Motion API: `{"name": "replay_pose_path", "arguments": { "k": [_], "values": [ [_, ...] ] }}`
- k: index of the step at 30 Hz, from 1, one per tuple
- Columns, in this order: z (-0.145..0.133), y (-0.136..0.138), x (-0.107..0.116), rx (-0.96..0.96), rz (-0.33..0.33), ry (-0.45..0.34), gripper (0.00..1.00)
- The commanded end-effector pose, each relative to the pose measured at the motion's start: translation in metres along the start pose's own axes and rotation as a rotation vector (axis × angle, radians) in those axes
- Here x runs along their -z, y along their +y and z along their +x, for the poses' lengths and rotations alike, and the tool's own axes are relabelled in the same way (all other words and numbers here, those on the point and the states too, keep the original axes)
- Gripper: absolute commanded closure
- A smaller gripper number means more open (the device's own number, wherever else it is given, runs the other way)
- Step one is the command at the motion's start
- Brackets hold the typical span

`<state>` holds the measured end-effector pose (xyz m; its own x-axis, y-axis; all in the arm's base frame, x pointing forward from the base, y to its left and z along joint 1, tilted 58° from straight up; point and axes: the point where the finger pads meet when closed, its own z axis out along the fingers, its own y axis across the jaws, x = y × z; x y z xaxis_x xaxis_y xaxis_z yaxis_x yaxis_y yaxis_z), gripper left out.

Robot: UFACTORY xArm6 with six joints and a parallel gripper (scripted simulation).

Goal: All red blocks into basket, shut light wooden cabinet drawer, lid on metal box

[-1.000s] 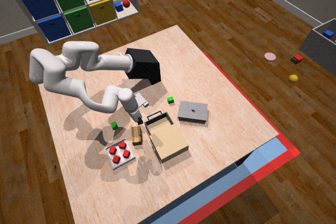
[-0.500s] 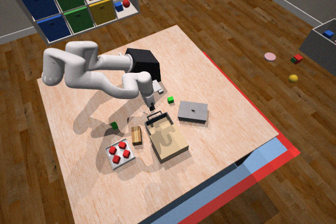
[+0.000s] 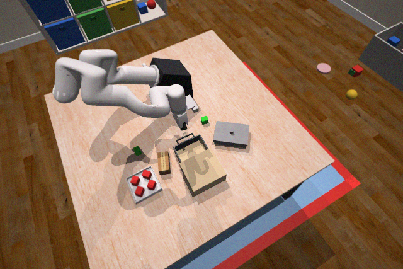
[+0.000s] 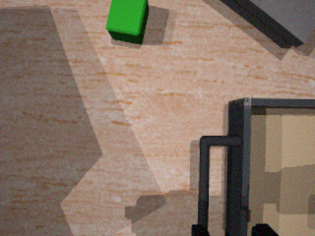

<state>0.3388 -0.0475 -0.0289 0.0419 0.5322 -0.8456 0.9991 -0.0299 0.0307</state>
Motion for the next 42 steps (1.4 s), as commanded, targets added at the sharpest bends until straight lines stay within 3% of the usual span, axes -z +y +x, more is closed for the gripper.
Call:
{"name": "replay_pose_path", "arguments": {
  "k": [1,42],
  "values": [
    [0.0005,0.0009,0.001,-0.001,-0.002,0.001,0.76],
    [0.0006,0.001,-0.0074,-0.001,-0.002,0.001,0.76]
  ]
}}
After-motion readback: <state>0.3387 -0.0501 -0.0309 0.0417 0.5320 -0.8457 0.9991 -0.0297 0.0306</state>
